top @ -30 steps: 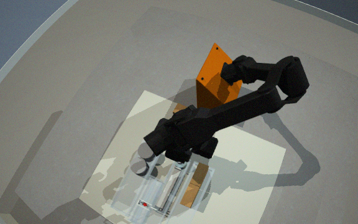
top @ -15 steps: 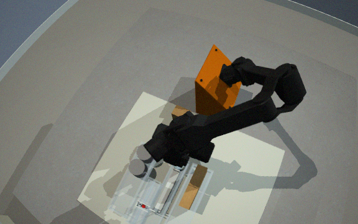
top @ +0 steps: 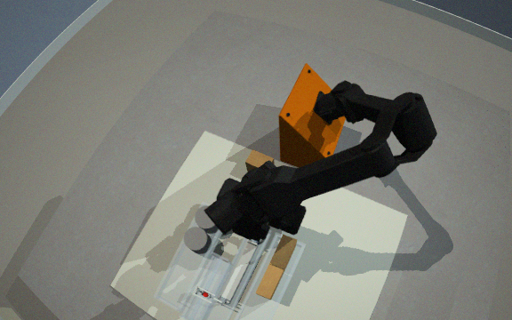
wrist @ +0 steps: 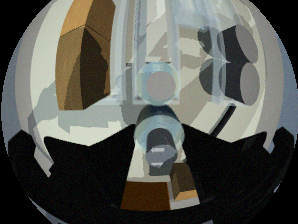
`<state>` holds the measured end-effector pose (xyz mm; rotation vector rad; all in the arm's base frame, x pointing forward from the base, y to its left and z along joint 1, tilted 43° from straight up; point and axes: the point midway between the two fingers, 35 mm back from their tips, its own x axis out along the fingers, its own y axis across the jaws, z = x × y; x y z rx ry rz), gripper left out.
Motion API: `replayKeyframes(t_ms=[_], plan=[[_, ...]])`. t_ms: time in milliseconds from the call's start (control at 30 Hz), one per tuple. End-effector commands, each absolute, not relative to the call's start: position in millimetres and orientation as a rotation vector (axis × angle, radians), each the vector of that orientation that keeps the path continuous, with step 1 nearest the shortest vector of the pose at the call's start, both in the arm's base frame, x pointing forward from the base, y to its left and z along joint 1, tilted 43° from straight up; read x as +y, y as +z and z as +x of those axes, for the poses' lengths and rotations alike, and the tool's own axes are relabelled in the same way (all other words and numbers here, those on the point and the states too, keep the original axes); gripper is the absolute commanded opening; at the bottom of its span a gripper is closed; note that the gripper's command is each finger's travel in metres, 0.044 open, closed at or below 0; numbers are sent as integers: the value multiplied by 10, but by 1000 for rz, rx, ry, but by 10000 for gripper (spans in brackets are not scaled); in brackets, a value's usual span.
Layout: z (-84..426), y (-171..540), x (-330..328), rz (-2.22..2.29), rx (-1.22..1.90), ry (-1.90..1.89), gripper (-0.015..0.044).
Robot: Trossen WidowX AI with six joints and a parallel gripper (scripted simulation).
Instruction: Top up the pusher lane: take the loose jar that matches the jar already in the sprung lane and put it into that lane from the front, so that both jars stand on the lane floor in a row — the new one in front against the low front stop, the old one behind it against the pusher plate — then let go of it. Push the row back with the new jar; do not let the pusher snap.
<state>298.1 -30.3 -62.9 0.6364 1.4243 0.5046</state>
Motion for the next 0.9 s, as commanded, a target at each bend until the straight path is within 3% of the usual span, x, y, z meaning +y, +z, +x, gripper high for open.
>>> replayKeyframes(t_ms=[0,867], plan=[[3003,-637,-300,645,1426,505,0],[3119,-639,-311,644,1425,505,0]])
